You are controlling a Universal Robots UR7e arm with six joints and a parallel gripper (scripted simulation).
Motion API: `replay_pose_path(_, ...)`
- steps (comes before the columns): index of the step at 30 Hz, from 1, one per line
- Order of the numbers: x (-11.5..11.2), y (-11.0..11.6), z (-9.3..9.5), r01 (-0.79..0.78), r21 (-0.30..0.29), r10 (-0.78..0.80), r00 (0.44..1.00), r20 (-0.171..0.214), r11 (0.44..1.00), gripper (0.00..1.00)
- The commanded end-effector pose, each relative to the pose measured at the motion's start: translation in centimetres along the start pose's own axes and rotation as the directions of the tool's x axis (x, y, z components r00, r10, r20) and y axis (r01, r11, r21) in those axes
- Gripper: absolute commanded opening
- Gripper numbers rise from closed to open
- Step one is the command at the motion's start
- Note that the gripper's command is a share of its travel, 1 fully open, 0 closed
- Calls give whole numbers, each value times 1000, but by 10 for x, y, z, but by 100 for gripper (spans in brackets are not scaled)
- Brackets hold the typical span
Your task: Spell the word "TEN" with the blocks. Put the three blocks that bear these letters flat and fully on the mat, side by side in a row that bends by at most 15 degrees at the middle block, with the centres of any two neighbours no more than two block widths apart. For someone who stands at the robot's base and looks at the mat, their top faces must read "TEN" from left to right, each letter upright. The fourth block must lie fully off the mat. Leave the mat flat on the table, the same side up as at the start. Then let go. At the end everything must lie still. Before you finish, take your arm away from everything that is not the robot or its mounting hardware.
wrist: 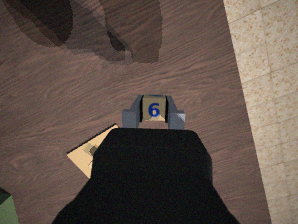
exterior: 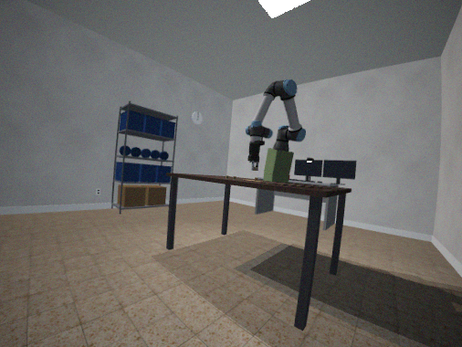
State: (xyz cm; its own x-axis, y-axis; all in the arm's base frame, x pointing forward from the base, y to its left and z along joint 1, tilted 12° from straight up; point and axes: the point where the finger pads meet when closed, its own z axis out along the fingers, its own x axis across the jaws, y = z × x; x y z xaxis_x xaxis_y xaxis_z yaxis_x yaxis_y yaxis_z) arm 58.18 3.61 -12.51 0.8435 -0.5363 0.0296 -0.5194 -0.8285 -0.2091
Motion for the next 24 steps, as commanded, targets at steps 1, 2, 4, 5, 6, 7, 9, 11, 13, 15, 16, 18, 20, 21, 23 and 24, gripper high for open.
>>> replay_pose_path(1,0,0,-16,0,0,0,1000,-1,1000,49)
replay_pose_path(2,0,0,-18,0,0,0,1000,-1,1000,49)
replay_pose_path(4,0,0,-21,0,0,0,1000,-1,1000,49)
replay_pose_path(5,0,0,-22,0,0,0,1000,-1,1000,49)
replay_pose_path(6,0,0,-22,0,0,0,1000,-1,1000,49)
replay_pose_path(7,0,0,-23,0,0,0,1000,-1,1000,49)
replay_pose_path(9,0,0,-23,0,0,0,1000,-1,1000,49)
replay_pose_path(11,0,0,-23,0,0,0,1000,-1,1000,49)
replay_pose_path(13,0,0,-23,0,0,0,1000,-1,1000,49)
replay_pose_path(15,0,0,-23,0,0,0,1000,-1,1000,49)
replay_pose_path(16,0,0,-23,0,0,0,1000,-1,1000,49)
replay_pose_path(18,0,0,-23,0,0,0,1000,-1,1000,49)
replay_pose_path(20,0,0,-23,0,0,0,1000,-1,1000,49)
replay_pose_path(21,0,0,-23,-1,0,1,1000,-1,1000,49)
replay_pose_path(23,0,0,-23,-2,0,2,1000,-1,1000,49)
replay_pose_path(24,0,0,-23,-4,0,4,1000,-1,1000,49)
